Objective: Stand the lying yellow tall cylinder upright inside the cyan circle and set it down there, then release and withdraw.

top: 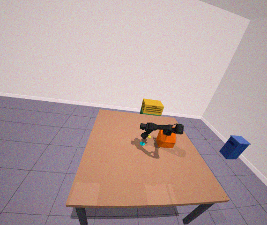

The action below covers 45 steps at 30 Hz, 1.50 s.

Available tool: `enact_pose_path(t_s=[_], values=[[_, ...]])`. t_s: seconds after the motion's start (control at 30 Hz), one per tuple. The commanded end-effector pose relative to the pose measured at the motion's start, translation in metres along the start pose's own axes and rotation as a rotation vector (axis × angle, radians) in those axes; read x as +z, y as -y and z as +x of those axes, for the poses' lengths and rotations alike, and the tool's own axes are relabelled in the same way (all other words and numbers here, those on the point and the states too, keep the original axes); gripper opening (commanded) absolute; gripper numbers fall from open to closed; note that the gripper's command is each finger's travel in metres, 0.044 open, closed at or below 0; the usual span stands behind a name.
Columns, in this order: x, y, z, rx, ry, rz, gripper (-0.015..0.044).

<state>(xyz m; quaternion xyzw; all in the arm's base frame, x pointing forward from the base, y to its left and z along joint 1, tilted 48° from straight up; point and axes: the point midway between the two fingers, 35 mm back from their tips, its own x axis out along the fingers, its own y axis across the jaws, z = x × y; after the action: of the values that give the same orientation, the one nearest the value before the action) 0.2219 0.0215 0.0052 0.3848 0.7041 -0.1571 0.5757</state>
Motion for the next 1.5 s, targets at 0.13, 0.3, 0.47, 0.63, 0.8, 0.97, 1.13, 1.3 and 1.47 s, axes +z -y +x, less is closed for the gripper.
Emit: enact_pose_path(t_s=[0.13, 0.3, 0.47, 0.63, 0.8, 0.97, 1.13, 1.3, 1.47], values=[[-0.0017, 0.0023, 0.0032, -0.037, 0.046, 0.003, 0.0105], [-0.0019, 0.003, 0.0043, -0.055, 0.075, 0.005, 0.0105], [-0.0021, 0.0037, 0.0053, -0.071, 0.105, 0.008, 0.0105], [-0.0021, 0.0042, 0.0061, -0.086, 0.135, 0.01, 0.0105], [-0.0021, 0.0047, 0.0067, -0.099, 0.167, 0.013, 0.0105], [-0.002, 0.005, 0.0072, -0.11, 0.199, 0.016, 0.0105], [-0.0019, 0.0052, 0.0075, -0.119, 0.231, 0.02, 0.0105], [-0.0018, 0.0053, 0.0077, -0.127, 0.265, 0.023, 0.0105], [-0.0016, 0.0053, 0.0077, -0.133, 0.298, 0.027, 0.0105]])
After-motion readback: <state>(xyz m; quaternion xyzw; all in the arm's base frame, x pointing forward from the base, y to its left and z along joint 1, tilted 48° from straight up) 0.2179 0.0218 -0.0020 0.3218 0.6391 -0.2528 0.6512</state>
